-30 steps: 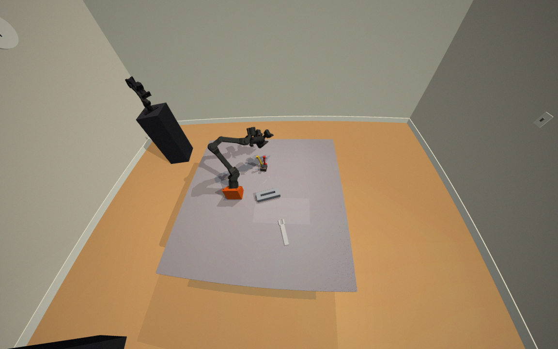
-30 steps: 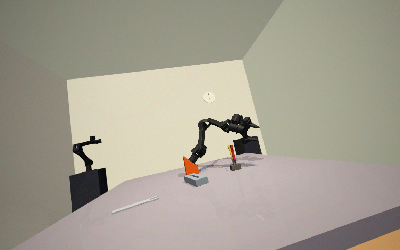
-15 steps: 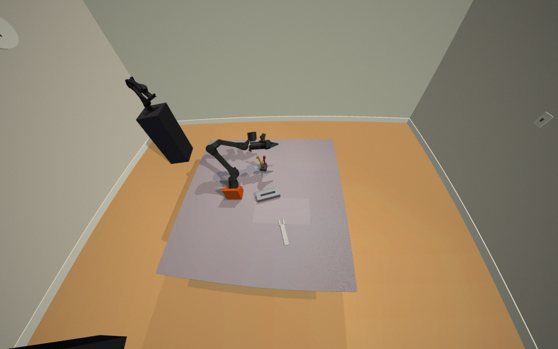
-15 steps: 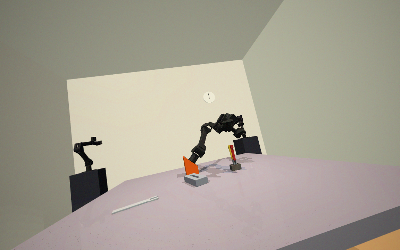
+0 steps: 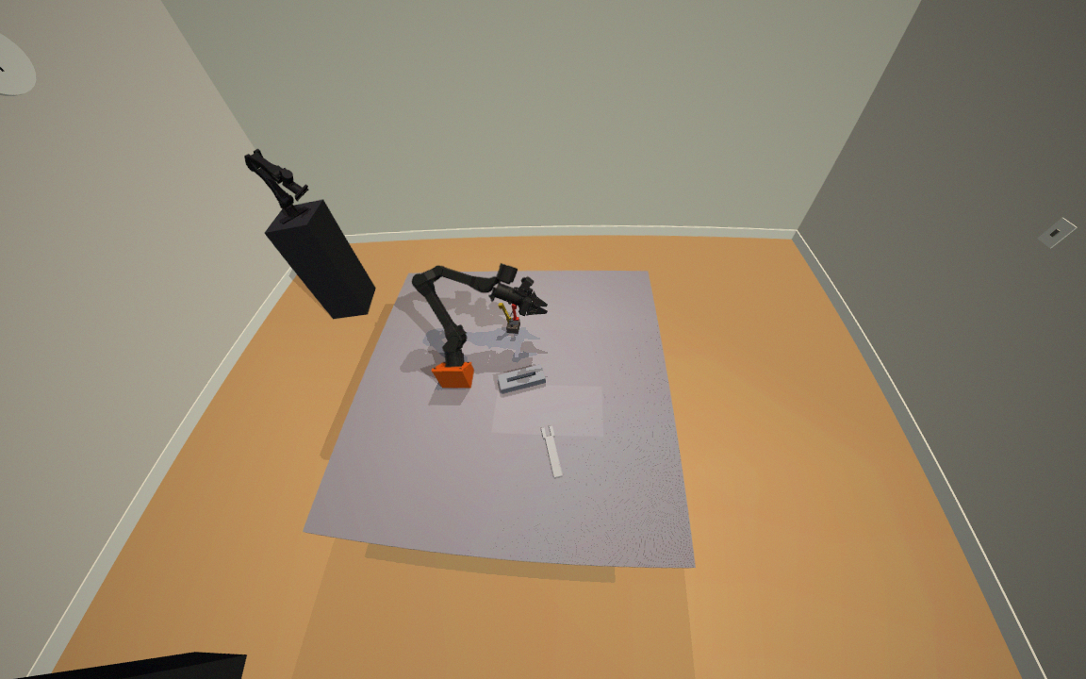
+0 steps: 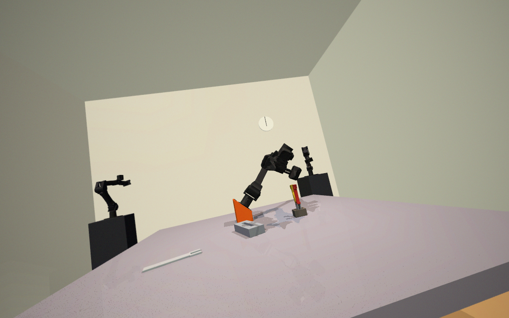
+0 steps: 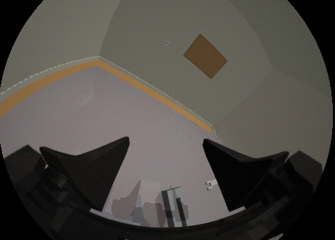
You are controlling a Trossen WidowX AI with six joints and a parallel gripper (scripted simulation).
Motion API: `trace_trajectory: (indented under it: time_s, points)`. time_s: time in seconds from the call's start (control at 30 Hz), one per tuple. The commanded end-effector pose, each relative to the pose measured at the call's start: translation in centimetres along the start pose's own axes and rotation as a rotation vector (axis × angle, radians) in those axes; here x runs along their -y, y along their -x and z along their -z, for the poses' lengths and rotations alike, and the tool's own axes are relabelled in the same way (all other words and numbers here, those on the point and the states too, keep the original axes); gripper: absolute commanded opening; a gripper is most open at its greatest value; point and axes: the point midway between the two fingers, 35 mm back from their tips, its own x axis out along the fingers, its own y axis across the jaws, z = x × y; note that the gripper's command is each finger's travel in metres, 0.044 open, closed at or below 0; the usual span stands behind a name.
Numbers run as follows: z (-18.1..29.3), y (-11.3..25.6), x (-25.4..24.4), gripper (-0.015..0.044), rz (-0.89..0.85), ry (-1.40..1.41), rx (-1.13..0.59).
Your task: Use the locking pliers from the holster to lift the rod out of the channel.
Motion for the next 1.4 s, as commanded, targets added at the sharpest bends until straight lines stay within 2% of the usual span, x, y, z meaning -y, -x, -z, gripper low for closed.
trace_trajectory:
  time_s: [0.0, 0.33, 0.63, 1.37]
  points:
    - [6.0, -1.6, 5.0, 0.0440, 0.117, -0.328, -0.337]
    - [14.2, 0.8, 9.4, 0.0440, 0.341, -0.938, -0.817]
    - [17.6, 5.9, 10.1, 0.0440, 0.624, -1.754, -1.258]
    - [17.6, 6.0, 10.1, 0.0440, 0.631, -1.774, -1.268]
